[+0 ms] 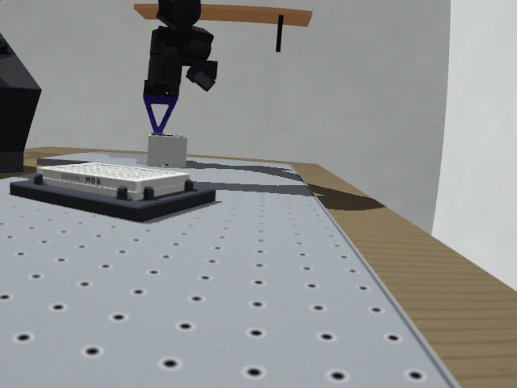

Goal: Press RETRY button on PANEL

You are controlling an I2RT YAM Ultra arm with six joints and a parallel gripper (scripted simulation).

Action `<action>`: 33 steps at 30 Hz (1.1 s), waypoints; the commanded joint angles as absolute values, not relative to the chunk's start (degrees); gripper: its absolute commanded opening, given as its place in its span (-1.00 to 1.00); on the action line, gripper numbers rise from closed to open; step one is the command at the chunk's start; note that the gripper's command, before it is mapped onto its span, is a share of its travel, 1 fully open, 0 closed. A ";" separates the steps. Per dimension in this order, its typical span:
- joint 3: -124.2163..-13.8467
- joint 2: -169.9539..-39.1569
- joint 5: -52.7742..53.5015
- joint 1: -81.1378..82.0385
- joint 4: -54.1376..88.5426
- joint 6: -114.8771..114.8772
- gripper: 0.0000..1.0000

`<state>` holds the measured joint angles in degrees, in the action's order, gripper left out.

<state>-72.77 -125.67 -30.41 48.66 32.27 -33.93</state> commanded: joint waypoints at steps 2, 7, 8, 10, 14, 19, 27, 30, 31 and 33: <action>-72.05 -127.00 -30.98 48.16 30.71 -33.43 -1.00; -71.61 -127.17 -30.96 48.00 30.44 -33.30 -1.00; -71.52 -127.20 -30.96 47.97 30.38 -33.28 -1.00; -71.41 -127.26 -30.95 47.92 30.27 -33.22 -1.00; -72.79 -127.40 -30.96 47.85 30.00 -33.15 -1.00; -72.44 -127.59 -30.94 47.73 29.70 -32.99 -1.00; -72.29 -127.67 -30.94 47.68 29.56 -33.00 -1.00; -72.29 -127.67 -30.94 47.68 29.56 -33.00 -1.00; -72.29 -127.67 -30.94 47.68 29.56 -33.00 -1.00; -72.29 -127.67 -30.94 47.68 29.56 -33.00 -1.00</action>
